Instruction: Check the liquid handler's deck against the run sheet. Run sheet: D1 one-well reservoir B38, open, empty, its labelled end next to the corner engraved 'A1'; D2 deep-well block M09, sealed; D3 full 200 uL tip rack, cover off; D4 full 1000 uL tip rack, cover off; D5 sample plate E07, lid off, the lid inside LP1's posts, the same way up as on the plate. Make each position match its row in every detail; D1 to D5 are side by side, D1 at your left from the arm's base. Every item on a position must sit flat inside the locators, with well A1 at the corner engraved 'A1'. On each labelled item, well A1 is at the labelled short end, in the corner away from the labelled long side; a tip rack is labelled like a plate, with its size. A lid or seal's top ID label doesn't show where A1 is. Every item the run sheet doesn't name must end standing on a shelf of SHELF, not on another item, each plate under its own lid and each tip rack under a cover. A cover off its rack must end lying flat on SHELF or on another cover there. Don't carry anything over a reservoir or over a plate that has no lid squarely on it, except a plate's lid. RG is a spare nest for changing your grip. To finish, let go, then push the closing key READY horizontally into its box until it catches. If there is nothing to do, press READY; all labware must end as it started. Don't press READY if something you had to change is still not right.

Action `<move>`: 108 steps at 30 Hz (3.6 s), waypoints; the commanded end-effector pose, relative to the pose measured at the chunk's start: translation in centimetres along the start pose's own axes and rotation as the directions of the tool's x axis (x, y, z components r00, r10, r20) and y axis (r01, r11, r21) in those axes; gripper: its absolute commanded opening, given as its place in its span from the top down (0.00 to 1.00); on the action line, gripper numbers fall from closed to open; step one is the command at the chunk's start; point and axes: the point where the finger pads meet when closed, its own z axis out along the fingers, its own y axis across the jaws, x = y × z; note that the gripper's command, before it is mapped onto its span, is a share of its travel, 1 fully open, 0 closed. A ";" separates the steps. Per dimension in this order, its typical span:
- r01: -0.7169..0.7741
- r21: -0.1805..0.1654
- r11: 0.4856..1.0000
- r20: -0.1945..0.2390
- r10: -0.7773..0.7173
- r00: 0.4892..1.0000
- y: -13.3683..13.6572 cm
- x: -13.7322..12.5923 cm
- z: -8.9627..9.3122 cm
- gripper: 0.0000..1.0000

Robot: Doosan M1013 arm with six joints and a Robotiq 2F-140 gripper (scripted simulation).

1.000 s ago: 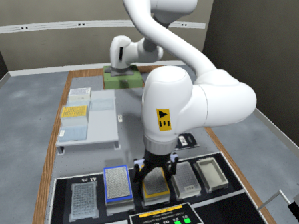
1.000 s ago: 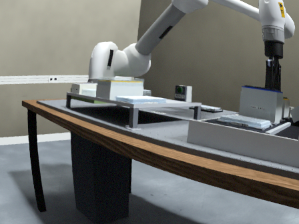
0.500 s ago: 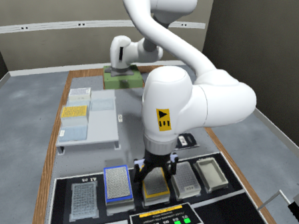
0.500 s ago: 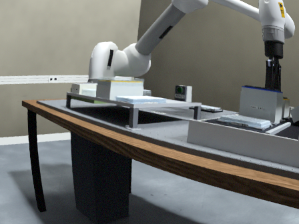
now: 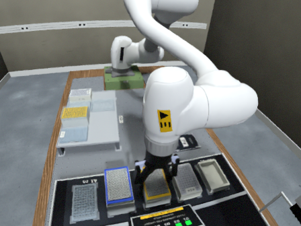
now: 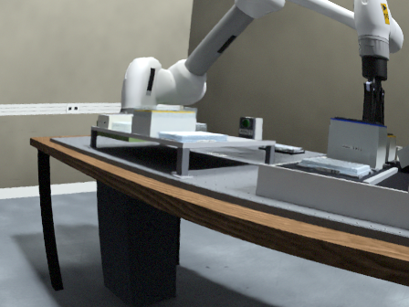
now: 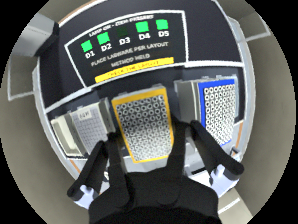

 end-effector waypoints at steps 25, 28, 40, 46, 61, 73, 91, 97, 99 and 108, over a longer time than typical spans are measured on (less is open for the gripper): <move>0.001 0.004 1.000 -0.002 -0.001 1.000 -0.5 -0.1 0.4 0.90; 0.001 0.004 1.000 -0.002 -0.001 1.000 -0.5 -0.1 0.5 0.90; 0.001 0.004 1.000 -0.001 -0.001 1.000 -0.5 -0.1 1.0 0.90; 0.001 0.004 1.000 -0.001 -0.001 1.000 -0.5 -0.1 1.1 0.90; 0.001 0.004 1.000 -0.002 -0.001 1.000 -0.5 0.0 1.4 0.90; 0.001 0.004 1.000 -0.002 -0.001 1.000 -0.5 0.0 1.4 0.90; 0.001 0.004 1.000 -0.003 -0.001 1.000 -0.5 0.0 1.4 0.90; 0.001 0.004 1.000 -0.003 -0.001 1.000 -0.5 0.0 1.4 0.90; 0.001 0.004 1.000 -0.003 -0.001 1.000 -0.5 -0.1 1.4 0.90; 0.001 0.004 1.000 -0.003 -0.001 1.000 -0.5 -0.1 1.4 0.90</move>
